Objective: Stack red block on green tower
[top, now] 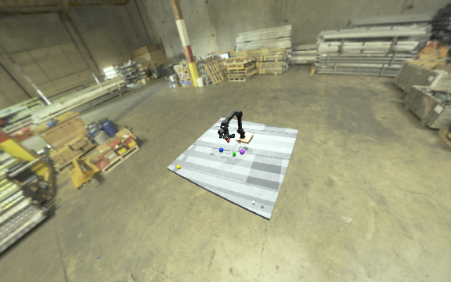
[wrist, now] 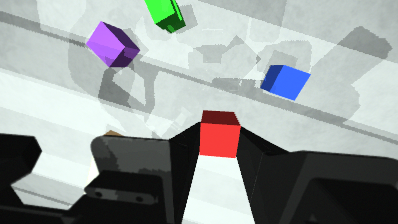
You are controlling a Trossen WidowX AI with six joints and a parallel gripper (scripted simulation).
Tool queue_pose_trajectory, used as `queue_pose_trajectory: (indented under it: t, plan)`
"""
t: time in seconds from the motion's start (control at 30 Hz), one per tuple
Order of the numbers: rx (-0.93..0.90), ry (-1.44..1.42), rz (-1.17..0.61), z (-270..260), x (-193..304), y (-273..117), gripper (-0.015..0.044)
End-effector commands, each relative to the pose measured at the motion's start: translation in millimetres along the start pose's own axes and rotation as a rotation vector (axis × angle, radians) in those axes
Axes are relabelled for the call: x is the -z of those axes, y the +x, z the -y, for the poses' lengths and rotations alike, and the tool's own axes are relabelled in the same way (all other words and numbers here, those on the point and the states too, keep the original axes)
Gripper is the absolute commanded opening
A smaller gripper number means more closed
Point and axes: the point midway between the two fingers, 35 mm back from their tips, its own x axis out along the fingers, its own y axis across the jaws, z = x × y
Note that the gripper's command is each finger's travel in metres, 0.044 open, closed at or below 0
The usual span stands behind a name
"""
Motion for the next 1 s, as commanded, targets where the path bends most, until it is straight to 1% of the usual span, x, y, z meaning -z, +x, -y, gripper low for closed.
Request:
queue_pose_trajectory:
  t: [0.0,0.37,0.7,0.83,0.97]
  plan:
    - [0.002,0.002,-0.005,-4.8,-17.3,0.8,0.0]
    - [0.0,0.002,-0.001,-32.6,-69.3,1.9,0.0]
    - [0.0,0.002,0.003,-70.8,-115.1,4.6,0.0]
    - [-0.001,0.002,0.004,-77.5,-121.3,5.9,0.0]
    - [0.0,0.002,0.004,-77.3,-121.8,19.7,0.0]
